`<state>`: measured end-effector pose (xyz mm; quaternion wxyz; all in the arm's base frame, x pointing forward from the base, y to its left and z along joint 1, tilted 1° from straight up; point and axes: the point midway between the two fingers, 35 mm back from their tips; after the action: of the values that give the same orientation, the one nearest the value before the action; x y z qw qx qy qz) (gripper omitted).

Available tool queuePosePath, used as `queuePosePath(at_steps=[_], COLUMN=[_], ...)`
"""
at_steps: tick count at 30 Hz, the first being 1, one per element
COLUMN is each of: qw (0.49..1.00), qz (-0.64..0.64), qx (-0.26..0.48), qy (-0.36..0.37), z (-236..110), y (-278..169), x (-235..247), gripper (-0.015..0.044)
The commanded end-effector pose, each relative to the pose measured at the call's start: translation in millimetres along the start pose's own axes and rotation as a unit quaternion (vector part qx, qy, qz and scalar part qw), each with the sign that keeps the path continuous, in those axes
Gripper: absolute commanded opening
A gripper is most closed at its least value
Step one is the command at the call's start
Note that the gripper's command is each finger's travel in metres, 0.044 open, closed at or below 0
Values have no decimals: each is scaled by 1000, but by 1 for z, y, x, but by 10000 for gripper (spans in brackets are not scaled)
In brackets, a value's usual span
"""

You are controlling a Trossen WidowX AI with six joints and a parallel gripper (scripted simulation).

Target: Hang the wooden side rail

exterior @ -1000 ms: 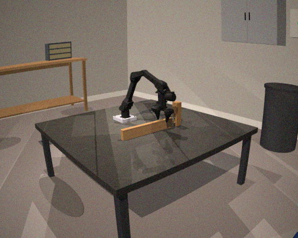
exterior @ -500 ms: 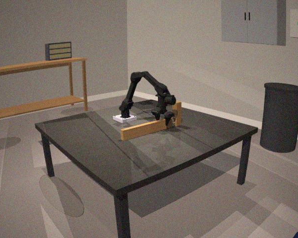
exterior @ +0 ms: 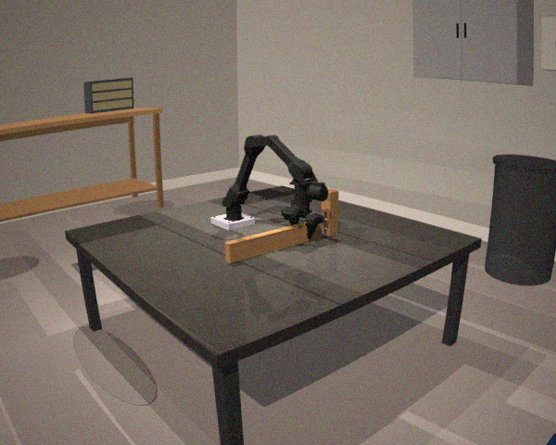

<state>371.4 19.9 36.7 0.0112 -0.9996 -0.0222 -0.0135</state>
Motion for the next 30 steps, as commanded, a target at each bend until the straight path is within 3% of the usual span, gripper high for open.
queuePosePath(at_steps=[1, 8, 13, 17, 30], qw=[1000, 1000, 1000, 1000, 1000], qz=[1, 1, 1, 1, 1], qx=[-2, -2, -2, -2, -2], qy=[-1, -1, -1, -1, -1], z=[1, 1, 1, 1, 1], y=[1, 1, 1, 1, 0], x=[0, 0, 0, 0, -4], gripper=[309, 125, 92, 0, 0])
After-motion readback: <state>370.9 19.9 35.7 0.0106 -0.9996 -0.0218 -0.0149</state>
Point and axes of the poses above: the point midway between the two fingers, 35 mm back from their tips, its own z axis out along the fingers, its own x axis across the jaws, y = z × x, and after that the axes turned 11 degrees about -z, right-handed
